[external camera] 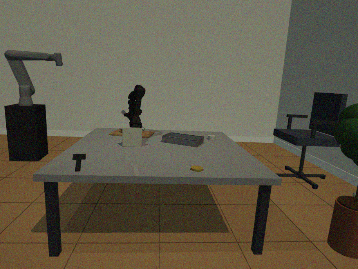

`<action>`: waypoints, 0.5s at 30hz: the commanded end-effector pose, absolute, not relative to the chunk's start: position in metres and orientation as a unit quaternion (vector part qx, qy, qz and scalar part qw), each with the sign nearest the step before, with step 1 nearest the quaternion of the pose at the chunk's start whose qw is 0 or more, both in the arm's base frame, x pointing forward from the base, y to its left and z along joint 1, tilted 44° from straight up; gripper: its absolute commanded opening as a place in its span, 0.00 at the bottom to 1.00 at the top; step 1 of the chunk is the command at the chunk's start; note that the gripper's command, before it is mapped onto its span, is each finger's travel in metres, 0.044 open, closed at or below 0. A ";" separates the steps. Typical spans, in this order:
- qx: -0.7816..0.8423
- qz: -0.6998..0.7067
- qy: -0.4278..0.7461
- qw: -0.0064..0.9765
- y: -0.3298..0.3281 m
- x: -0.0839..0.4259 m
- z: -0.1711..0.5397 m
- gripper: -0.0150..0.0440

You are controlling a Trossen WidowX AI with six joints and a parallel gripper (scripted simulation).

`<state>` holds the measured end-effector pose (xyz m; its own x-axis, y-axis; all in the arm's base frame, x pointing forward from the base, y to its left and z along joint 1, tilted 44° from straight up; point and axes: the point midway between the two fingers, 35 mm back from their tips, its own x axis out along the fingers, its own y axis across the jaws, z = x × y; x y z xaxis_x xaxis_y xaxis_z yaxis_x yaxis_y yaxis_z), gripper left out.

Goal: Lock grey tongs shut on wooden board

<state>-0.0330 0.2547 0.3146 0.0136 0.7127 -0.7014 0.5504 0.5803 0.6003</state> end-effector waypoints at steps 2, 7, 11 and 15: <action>0.450 0.075 0.699 0.550 0.260 -0.033 0.309 0.00; 0.450 0.075 0.699 0.550 0.266 -0.033 0.303 0.00; 0.450 0.075 0.700 0.550 0.270 -0.033 0.298 0.00; 0.450 0.075 0.700 0.550 0.274 -0.032 0.293 0.00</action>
